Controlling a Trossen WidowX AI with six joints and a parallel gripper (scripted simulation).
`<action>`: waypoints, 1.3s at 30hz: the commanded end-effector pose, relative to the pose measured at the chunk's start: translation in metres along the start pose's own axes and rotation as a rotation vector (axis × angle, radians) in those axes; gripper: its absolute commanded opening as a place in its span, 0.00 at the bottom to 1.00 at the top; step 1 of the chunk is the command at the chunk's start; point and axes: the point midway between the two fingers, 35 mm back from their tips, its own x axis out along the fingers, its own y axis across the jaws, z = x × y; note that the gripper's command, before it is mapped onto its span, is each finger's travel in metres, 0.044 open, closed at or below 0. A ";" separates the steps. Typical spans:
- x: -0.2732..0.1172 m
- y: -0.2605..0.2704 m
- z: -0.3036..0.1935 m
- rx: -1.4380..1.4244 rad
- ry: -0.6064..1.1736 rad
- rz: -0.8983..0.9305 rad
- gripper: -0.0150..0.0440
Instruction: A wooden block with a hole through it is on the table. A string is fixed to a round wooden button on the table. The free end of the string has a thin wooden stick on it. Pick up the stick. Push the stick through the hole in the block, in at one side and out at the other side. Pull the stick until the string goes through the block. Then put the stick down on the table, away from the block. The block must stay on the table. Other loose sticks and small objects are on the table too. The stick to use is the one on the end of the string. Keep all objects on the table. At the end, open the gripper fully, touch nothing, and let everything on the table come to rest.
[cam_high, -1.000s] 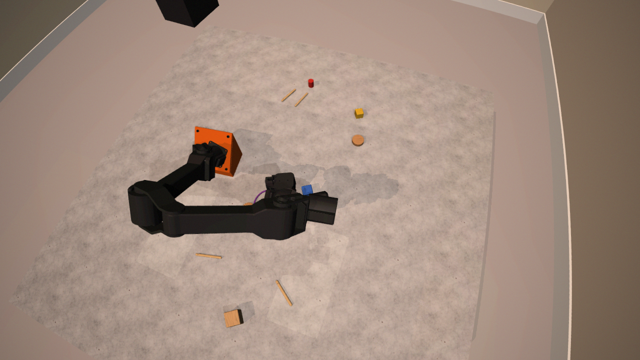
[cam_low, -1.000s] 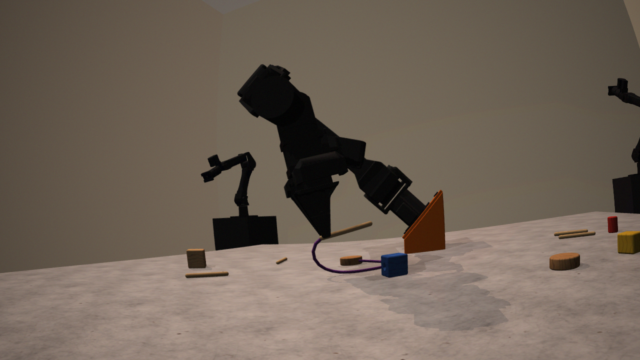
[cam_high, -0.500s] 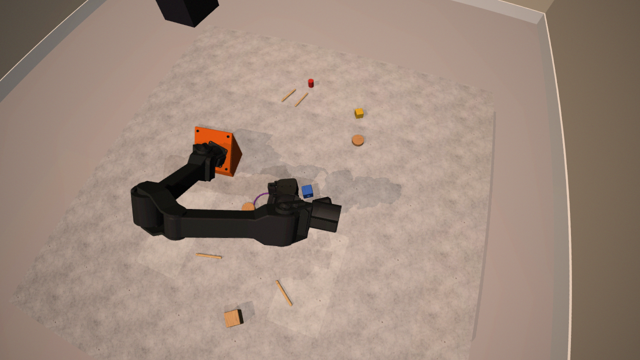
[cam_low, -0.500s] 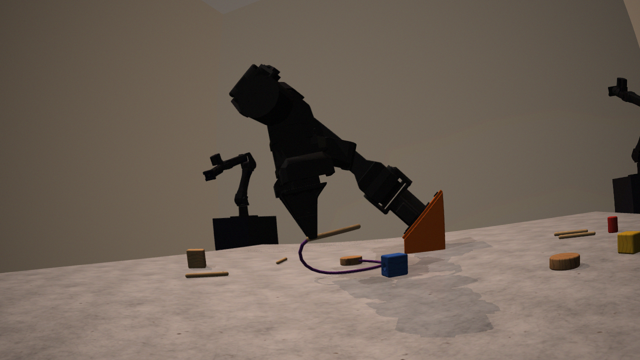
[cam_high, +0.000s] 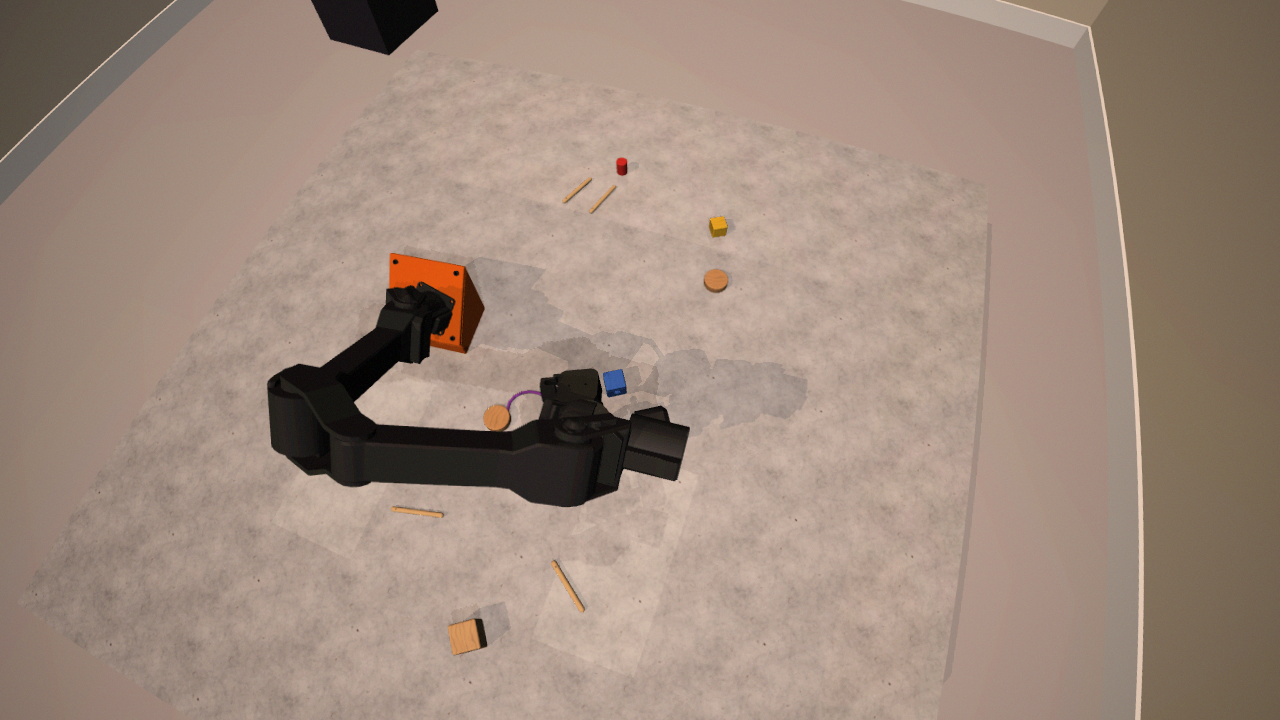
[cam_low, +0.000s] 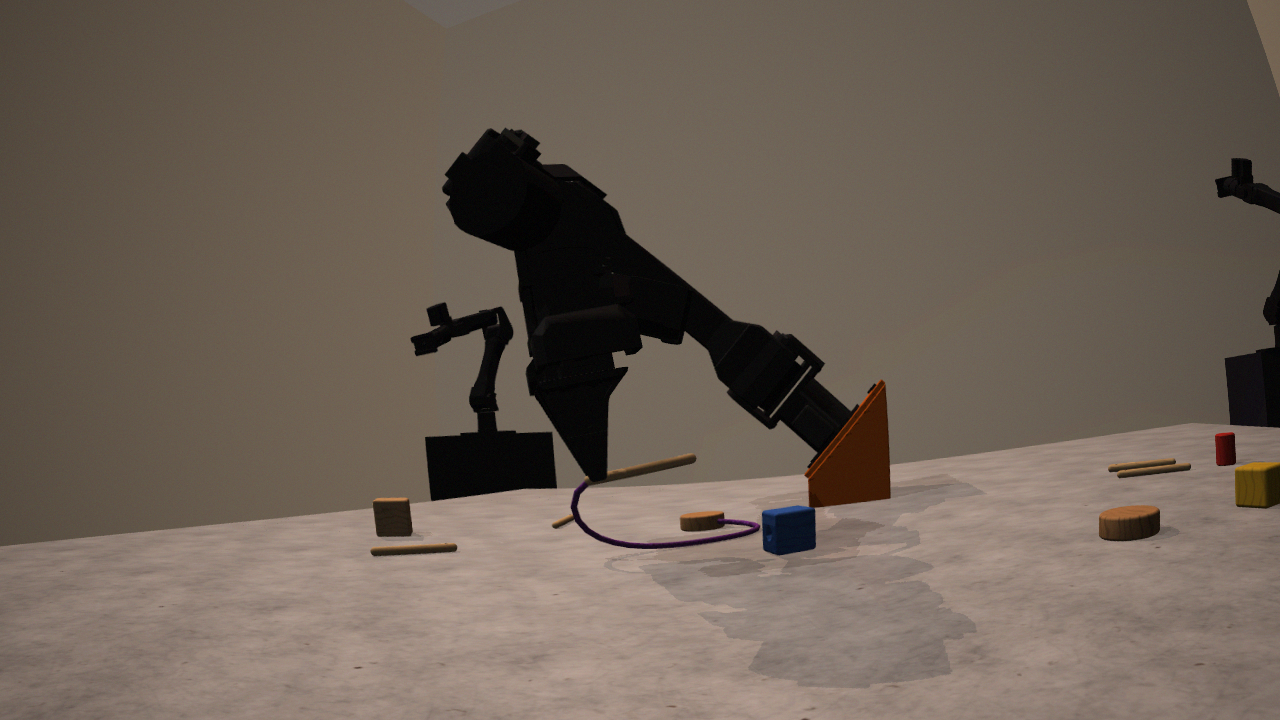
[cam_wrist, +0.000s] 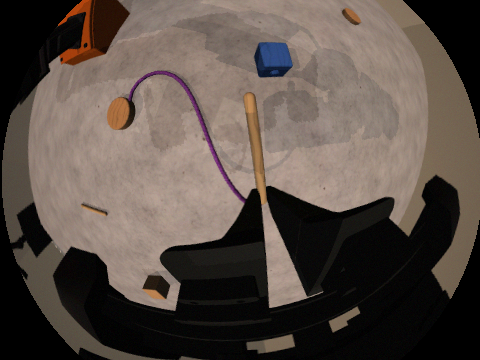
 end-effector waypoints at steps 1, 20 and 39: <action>-0.002 -0.001 -0.006 -0.003 0.012 0.000 0.25; -0.004 -0.002 -0.030 -0.004 0.051 0.006 0.25; -0.007 -0.002 -0.054 -0.006 0.092 0.017 0.25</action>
